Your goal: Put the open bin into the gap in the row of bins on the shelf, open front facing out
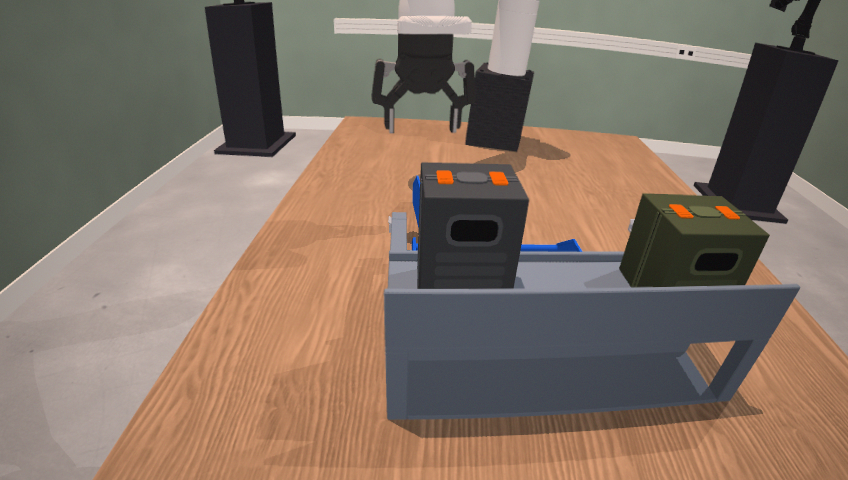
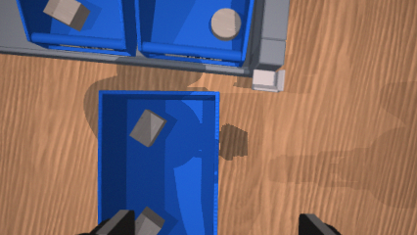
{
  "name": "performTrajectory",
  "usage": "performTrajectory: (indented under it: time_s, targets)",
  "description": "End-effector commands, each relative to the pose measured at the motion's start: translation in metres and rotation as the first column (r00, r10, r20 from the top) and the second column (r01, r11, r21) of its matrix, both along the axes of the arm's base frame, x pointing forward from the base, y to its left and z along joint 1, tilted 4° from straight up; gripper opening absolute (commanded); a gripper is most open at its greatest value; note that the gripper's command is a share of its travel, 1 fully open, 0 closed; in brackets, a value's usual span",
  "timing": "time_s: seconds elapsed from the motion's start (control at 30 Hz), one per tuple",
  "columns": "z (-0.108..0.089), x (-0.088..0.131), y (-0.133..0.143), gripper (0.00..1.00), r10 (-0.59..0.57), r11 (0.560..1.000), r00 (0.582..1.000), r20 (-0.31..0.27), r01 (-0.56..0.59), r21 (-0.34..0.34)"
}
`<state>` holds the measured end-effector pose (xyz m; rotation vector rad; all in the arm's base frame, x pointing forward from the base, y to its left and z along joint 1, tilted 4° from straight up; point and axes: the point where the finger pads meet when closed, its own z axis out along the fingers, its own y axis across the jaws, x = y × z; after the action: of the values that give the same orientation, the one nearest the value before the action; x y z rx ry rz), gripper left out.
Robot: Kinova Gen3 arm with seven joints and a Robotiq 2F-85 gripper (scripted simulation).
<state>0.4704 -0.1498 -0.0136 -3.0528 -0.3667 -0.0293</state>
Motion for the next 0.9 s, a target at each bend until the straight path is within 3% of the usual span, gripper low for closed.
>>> performTrajectory:
  time_s: [0.0,0.87]
  targets:
    - [0.002,0.0006,-0.0003,1.0,0.0,1.0,1.0,0.002,0.0,-0.001]
    - [0.0043,0.0006,-0.0005,1.0,0.0,1.0,1.0,0.002,0.0,-0.001]
